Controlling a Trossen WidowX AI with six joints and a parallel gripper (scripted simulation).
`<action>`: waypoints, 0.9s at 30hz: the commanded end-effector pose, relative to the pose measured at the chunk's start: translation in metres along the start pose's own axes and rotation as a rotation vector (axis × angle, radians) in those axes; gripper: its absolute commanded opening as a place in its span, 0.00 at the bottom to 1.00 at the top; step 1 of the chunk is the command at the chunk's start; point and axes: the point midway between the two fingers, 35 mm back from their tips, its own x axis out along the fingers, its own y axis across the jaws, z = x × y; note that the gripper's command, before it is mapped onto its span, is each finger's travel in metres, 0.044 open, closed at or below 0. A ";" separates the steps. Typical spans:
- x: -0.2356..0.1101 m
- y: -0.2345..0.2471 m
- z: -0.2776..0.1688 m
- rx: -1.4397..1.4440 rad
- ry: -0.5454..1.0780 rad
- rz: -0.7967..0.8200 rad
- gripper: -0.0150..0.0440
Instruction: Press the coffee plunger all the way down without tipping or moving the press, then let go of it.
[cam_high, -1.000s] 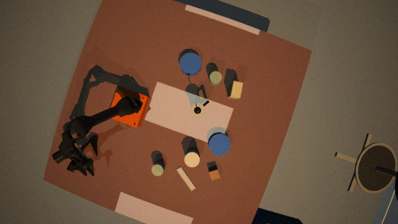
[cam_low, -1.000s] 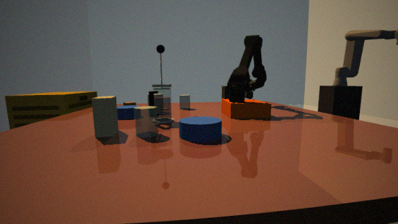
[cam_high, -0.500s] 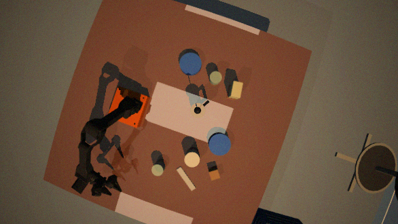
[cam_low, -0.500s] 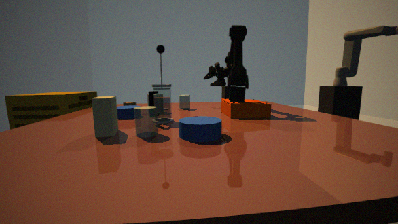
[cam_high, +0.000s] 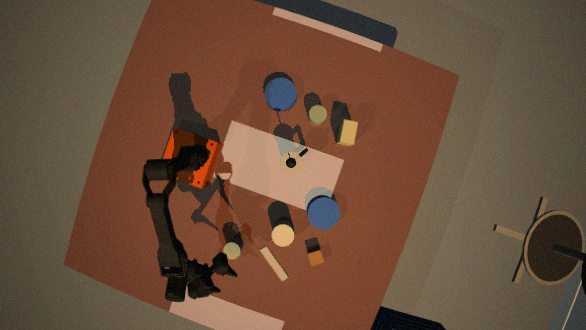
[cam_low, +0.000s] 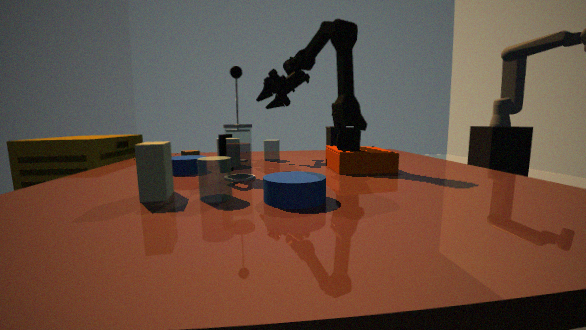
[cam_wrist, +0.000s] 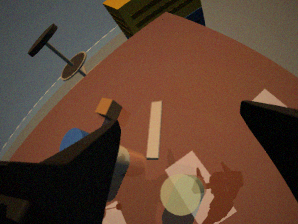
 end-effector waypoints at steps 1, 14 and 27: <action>0.011 0.069 0.013 -0.090 0.032 0.042 1.00; -0.020 0.290 -0.001 -0.377 0.062 0.231 1.00; -0.132 0.412 -0.064 -0.571 -0.007 0.454 1.00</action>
